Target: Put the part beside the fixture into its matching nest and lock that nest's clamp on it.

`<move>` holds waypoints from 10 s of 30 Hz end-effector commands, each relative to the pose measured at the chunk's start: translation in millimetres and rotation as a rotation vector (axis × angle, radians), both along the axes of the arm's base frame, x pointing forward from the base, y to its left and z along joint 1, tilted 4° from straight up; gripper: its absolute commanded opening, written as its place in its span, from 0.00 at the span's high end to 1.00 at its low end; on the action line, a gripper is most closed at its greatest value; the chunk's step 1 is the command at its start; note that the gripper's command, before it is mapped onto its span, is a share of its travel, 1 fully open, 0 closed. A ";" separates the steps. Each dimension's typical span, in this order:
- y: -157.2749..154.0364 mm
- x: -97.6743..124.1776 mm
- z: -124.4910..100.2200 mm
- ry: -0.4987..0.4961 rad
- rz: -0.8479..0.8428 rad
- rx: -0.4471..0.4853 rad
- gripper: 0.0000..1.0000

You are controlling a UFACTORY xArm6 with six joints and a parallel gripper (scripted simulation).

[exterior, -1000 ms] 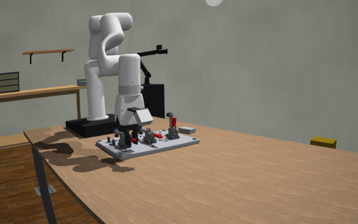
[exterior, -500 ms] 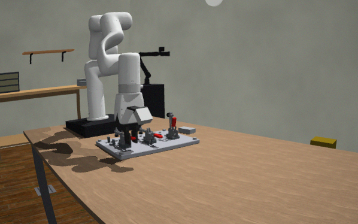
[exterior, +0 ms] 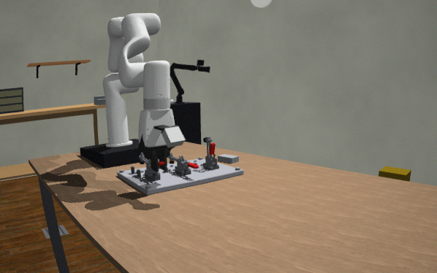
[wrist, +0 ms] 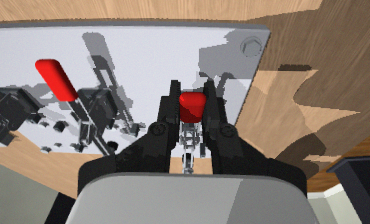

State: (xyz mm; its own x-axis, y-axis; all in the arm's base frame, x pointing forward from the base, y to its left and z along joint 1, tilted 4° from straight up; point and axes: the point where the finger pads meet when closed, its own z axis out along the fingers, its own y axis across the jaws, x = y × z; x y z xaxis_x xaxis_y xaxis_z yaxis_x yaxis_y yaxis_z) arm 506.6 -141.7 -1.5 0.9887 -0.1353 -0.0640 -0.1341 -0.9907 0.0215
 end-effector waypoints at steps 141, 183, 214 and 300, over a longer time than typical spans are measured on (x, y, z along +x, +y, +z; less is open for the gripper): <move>6.0 -41.8 22.2 -0.005 0.000 -0.001 0.53; 6.8 -38.1 82.1 -0.005 0.000 -0.001 0.53; 7.6 -34.7 137.5 -0.005 0.000 -0.001 0.00; 386.6 -82.7 141.6 -0.005 0.000 -0.001 0.00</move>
State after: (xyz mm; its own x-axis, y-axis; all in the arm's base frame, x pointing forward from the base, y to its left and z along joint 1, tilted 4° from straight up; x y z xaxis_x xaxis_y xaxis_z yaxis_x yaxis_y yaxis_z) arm 422.7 244.2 138.3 0.9888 -0.1355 -0.0631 -0.1341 -0.9906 0.0249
